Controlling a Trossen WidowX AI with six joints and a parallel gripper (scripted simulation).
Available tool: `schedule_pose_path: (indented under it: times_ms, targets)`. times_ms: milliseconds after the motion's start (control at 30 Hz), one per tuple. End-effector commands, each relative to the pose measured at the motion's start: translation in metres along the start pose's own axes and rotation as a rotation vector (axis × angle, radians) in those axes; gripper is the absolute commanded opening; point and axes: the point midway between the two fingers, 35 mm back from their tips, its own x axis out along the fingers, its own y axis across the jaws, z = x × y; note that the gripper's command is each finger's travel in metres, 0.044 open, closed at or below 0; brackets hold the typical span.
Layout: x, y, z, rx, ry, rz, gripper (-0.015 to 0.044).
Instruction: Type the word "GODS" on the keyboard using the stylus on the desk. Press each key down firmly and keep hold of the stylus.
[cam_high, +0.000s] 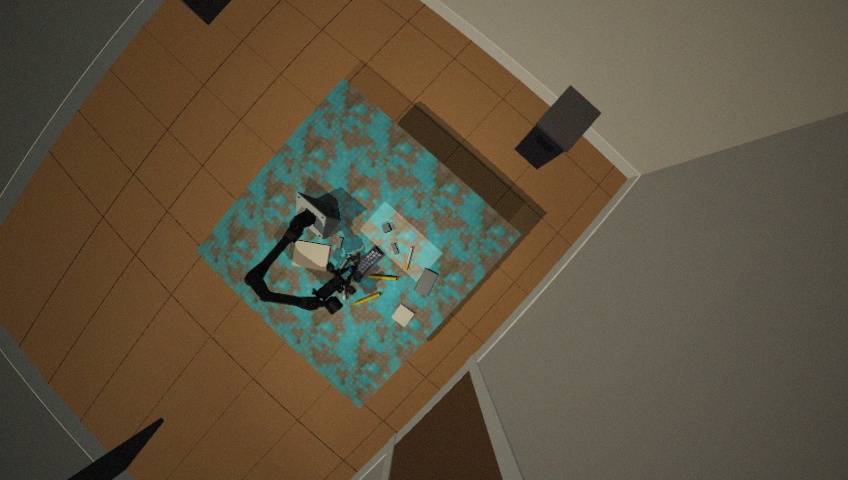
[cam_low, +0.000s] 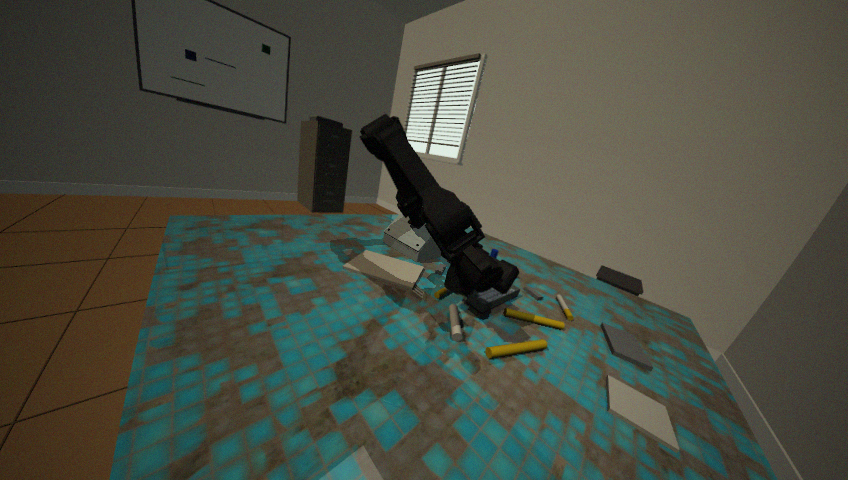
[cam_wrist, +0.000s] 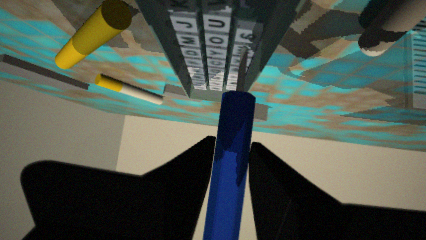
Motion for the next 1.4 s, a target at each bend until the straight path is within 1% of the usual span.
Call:
schedule_pose_path:
  times_ms: [0,933,1033,1233,1367]
  targets:
    - [0.002,-0.001,0.001,-0.001,0.004,-0.002,0.0081]
    - [0.005,-0.001,0.008,-0.001,0.003,-0.002,0.0081]
    - [0.002,0.000,0.002,-0.001,0.004,-0.002,0.0081]
    - [-0.014,-0.001,-0.025,-0.001,0.005,-0.001,0.0081]
    - [-0.010,-0.002,-0.023,-0.008,0.003,-0.006,0.0081]
